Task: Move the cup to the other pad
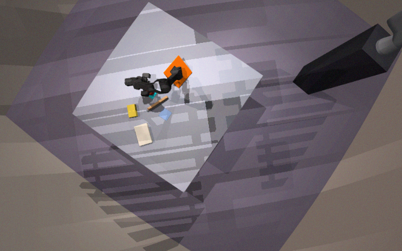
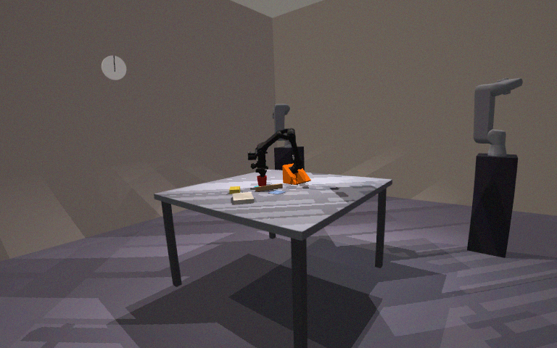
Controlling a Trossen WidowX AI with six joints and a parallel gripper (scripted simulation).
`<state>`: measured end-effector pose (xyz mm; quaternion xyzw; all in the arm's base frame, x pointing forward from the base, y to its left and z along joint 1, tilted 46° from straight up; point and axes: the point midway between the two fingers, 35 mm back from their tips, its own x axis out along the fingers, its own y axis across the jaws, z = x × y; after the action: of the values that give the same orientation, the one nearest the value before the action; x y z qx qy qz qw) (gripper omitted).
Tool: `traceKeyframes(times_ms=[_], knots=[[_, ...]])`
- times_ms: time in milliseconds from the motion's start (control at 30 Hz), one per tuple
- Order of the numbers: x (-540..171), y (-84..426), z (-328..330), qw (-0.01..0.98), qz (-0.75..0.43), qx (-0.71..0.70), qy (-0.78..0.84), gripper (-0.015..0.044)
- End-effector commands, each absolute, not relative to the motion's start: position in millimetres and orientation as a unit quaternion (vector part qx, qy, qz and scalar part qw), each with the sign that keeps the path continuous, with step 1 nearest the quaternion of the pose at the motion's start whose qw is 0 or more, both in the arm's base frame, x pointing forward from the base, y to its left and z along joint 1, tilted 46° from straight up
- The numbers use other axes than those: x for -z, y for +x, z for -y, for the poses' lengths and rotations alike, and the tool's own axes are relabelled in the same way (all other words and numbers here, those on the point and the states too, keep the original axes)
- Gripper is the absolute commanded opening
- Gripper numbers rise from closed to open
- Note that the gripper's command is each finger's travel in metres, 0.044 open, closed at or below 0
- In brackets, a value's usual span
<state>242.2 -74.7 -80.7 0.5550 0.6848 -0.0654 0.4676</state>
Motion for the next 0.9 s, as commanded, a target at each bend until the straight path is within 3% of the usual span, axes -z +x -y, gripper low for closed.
traceKeyframes(times_ms=[0, 200, 367, 867], knots=[[80.5, 242.4, 74.9, 0.468, -0.685, 0.065, 0.555, 0.0000], [80.5, 242.4, 74.9, 0.468, -0.685, 0.065, 0.555, 0.0000], [80.5, 242.4, 74.9, 0.468, -0.685, 0.065, 0.555, 0.0128], [69.7, 241.8, 86.2, 0.467, -0.685, 0.066, 0.556, 0.0128]])
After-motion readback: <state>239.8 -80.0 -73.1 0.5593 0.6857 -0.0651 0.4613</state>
